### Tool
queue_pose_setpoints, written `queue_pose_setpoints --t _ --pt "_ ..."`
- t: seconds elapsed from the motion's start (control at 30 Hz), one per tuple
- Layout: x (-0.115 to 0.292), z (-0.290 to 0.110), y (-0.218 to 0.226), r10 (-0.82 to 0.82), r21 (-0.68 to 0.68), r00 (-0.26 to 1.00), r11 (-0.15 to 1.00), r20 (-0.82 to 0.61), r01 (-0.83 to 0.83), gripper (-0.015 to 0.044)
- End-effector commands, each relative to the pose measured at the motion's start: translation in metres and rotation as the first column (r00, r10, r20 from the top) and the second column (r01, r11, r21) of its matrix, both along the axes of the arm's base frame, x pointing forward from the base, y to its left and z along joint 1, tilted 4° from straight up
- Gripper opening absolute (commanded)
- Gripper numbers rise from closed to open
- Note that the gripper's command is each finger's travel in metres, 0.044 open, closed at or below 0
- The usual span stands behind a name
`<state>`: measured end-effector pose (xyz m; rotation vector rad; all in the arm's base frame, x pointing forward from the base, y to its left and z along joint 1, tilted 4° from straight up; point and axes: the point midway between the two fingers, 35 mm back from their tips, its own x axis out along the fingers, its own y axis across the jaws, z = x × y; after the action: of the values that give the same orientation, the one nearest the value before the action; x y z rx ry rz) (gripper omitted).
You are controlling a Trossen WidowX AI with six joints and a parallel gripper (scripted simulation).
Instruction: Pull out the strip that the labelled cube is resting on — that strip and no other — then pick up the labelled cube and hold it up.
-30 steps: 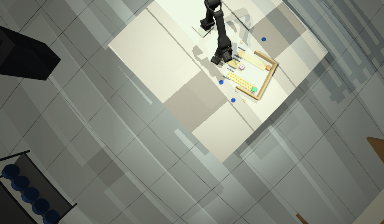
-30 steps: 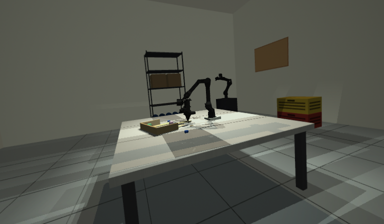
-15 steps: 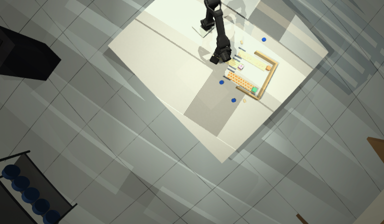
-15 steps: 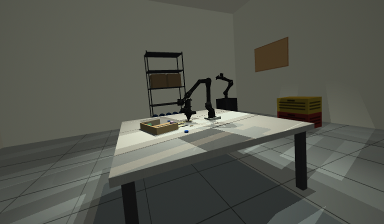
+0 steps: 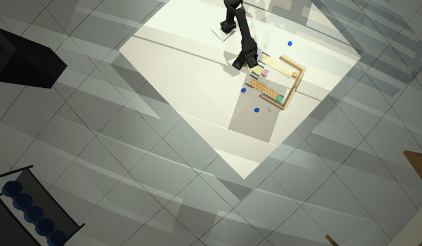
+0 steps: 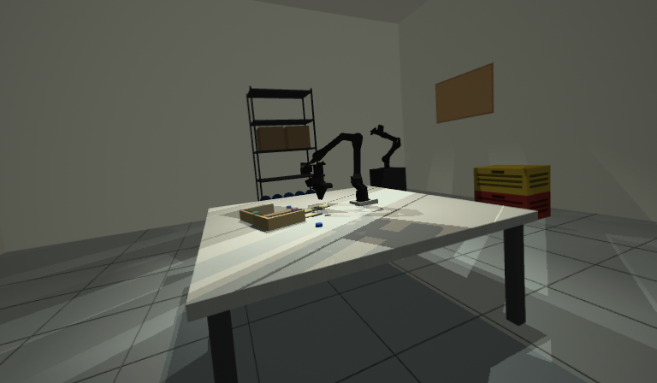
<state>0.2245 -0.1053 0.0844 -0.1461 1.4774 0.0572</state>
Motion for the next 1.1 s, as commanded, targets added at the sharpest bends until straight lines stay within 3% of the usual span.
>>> queue_pose_setpoints --t 0.0,0.33,1.07 --pt "0.014 0.002 0.004 -0.063 0.007 0.998 0.998 -0.006 0.063 0.0184" --pt "0.054 0.014 0.012 -0.063 0.009 0.998 0.998 -0.002 0.063 0.0440" --pt "0.140 0.036 0.032 -0.063 0.012 0.998 0.998 0.006 0.063 0.0440"
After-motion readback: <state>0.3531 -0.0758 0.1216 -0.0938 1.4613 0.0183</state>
